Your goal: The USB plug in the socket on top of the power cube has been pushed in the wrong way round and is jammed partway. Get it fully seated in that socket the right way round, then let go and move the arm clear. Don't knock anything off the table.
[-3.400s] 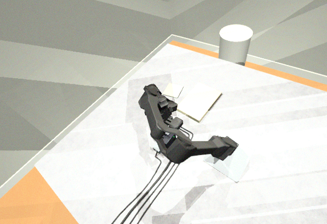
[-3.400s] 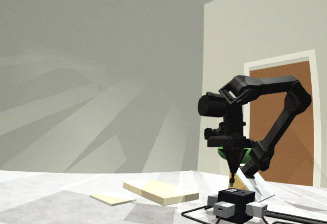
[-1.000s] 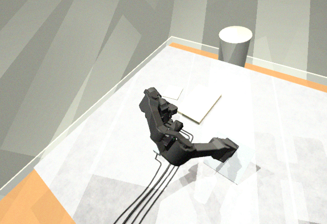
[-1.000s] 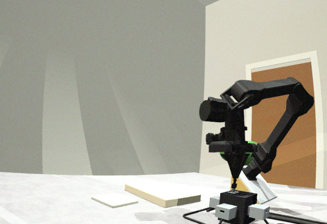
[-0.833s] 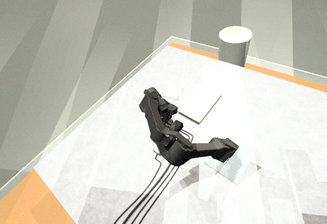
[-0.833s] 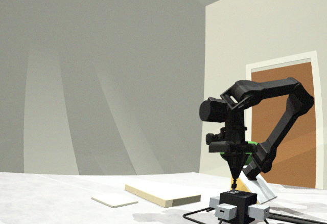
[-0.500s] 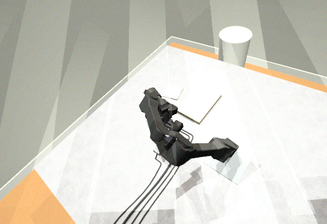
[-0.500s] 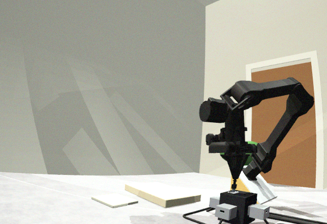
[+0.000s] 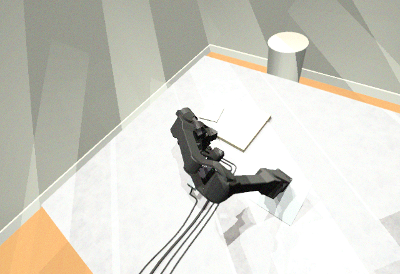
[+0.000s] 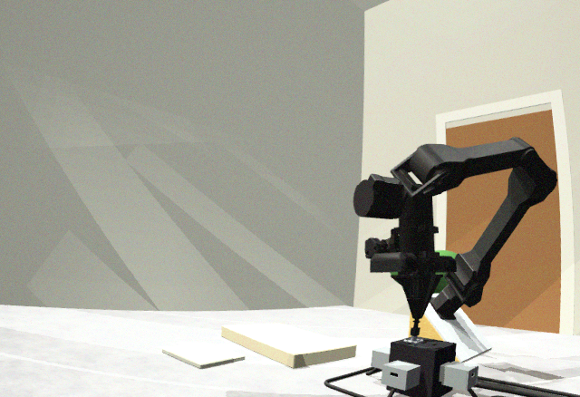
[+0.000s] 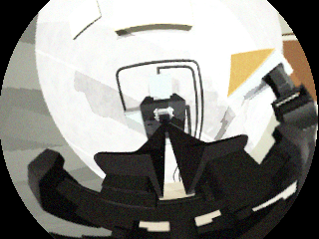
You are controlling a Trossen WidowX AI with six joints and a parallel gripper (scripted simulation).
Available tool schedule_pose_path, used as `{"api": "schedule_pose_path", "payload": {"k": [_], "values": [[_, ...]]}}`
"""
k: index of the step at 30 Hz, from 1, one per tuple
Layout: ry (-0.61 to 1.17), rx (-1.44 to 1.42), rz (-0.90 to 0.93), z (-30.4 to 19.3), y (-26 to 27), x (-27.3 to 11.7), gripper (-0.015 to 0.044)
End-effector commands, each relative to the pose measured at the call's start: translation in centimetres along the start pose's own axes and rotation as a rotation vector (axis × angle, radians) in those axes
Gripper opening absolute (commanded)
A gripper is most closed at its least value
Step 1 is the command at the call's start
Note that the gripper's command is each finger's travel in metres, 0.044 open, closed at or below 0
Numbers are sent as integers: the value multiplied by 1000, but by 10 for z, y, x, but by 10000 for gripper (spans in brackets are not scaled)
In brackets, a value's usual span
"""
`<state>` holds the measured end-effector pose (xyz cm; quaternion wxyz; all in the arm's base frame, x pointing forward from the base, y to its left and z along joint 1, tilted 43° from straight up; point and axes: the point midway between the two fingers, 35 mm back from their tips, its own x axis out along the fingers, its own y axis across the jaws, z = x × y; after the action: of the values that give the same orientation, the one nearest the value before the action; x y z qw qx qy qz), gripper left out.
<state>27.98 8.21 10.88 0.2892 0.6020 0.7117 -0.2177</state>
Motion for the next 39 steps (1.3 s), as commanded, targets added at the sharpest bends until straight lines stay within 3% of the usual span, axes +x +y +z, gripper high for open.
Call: {"api": "schedule_pose_path", "payload": {"k": [1, 39], "values": [[4, 5, 0, 0, 0, 1, 0], [4, 5, 0, 0, 0, 6, 0]]}}
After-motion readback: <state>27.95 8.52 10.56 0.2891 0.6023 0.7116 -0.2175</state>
